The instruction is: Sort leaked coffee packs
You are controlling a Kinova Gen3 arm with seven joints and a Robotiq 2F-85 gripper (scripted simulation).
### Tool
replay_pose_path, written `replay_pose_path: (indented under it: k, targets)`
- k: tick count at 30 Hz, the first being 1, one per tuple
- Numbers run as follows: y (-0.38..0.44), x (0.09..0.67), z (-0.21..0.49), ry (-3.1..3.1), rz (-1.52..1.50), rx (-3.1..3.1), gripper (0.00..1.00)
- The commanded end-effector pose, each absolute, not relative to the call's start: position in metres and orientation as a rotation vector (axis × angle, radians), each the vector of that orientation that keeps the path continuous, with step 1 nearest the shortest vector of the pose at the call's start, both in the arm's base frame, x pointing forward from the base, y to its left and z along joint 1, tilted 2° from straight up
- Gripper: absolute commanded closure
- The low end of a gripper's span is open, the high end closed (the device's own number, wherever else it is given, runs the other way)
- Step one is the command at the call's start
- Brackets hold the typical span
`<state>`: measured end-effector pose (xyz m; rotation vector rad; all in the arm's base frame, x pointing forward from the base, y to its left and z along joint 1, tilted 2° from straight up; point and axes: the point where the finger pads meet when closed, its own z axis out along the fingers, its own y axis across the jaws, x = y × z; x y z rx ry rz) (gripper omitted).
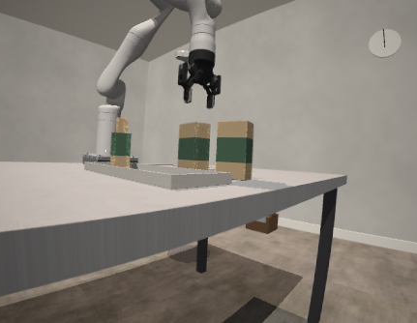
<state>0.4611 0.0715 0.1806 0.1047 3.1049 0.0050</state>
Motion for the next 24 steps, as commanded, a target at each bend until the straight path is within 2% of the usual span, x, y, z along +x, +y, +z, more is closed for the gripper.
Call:
replay_pose_path:
  k: [1,12,24]
  targets:
    - [0.072,0.476,0.18,3.102,-0.002,0.073,0.15]
    - [0.092,0.562,0.182,3.084,-0.008,-0.349,0.15]
    - [0.093,0.571,0.182,3.079,-0.006,-0.395,0.15]
